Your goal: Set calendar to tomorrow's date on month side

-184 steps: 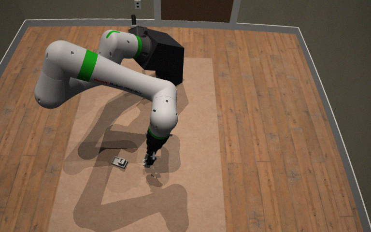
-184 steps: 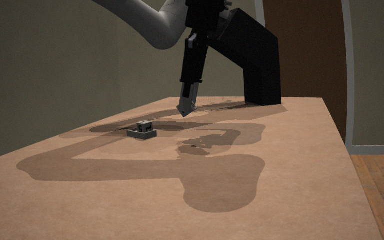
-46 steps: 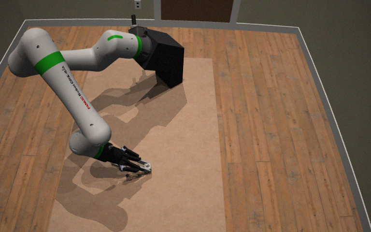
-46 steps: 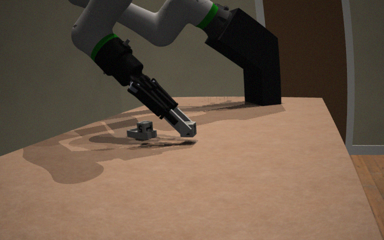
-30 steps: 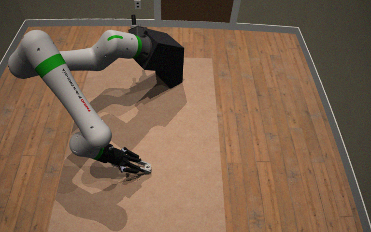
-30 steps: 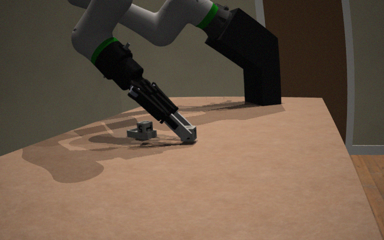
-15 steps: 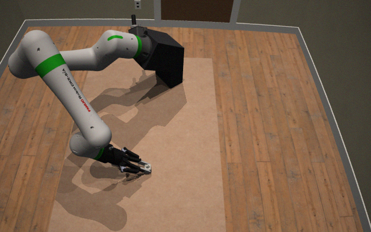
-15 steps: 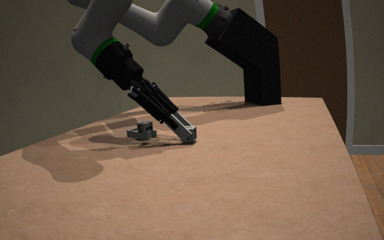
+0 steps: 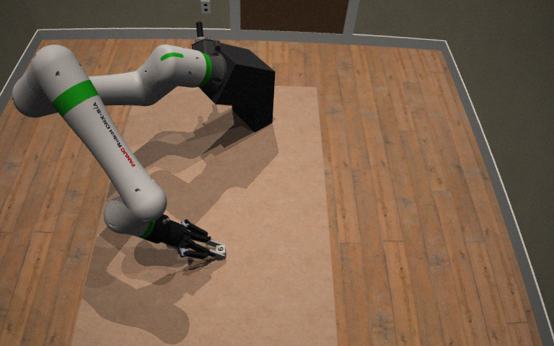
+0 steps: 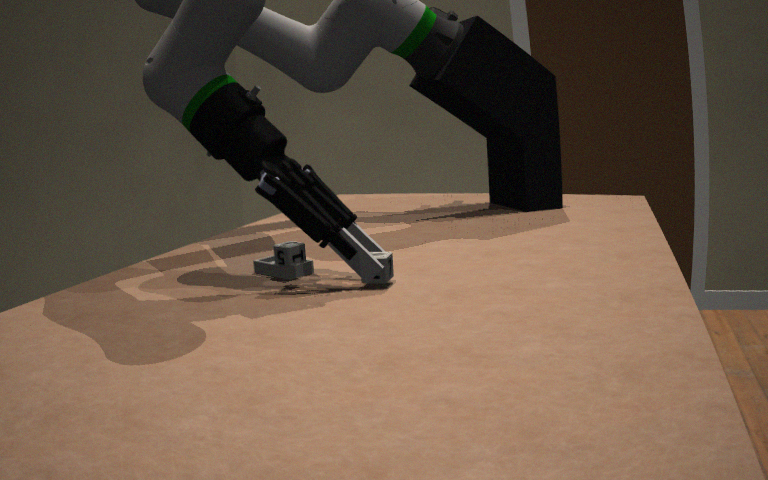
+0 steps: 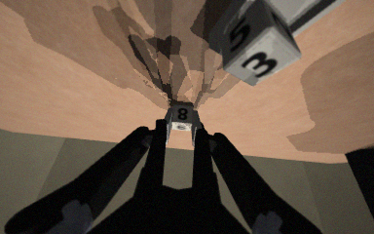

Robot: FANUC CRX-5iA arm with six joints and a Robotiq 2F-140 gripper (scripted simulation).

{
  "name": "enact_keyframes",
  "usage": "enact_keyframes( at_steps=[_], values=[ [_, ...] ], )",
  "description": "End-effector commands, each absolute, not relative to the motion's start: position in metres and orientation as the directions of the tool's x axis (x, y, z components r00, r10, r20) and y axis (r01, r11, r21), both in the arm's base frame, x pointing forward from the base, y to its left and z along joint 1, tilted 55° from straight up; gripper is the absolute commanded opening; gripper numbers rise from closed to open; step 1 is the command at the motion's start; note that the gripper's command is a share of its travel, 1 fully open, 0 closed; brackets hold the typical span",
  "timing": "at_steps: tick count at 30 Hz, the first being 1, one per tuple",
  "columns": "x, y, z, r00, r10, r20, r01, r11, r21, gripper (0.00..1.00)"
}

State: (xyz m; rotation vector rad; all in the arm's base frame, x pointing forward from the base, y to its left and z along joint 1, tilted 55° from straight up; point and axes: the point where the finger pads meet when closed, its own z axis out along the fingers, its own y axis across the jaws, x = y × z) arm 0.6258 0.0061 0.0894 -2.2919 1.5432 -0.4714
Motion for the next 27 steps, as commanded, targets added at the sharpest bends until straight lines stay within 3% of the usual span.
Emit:
enact_keyframes(
  at_steps=[1,27],
  values=[
    [0.6259,0.0064,0.0895,0.356,-0.931,0.084,-0.819,-0.354,-0.452,0.25],
    [0.6285,0.0037,0.0869,0.356,-0.931,0.084,-0.819,-0.354,-0.452,0.25]
  ],
)
